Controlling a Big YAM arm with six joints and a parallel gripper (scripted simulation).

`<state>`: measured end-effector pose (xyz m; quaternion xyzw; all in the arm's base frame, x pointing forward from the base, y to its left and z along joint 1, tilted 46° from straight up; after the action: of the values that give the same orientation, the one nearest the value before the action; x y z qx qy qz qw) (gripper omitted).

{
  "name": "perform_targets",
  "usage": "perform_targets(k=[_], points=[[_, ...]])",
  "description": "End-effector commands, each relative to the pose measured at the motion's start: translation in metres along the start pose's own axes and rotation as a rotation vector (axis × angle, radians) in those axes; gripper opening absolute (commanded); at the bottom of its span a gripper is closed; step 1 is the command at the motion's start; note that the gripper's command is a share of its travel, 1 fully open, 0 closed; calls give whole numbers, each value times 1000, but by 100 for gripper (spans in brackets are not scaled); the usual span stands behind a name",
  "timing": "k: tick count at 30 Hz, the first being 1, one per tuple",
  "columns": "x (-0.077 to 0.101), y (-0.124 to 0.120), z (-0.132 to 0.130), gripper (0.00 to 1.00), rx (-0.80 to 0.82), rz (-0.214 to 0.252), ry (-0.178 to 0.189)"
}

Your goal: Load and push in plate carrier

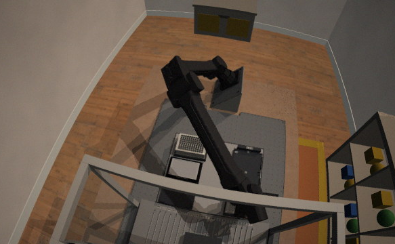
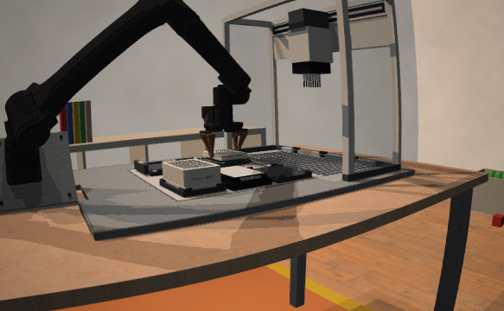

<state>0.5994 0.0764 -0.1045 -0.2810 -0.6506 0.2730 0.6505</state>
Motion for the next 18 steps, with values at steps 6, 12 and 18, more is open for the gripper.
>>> perform_targets(k=[6, 12, 18], points=[[4, -5, -5, 0, -7, -5, -18], [10, -1, -7, 0, -3, -6, -30], [2, -3, -4, 0, -4, -4, -17]])
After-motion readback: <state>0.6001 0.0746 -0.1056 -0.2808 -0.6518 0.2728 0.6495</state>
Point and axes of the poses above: the point where the finger pads meet when closed, its own x axis back along the fingers, its own z axis across the jaws, y = z × x, the point moved 4 cm from there along x, back along the fingers
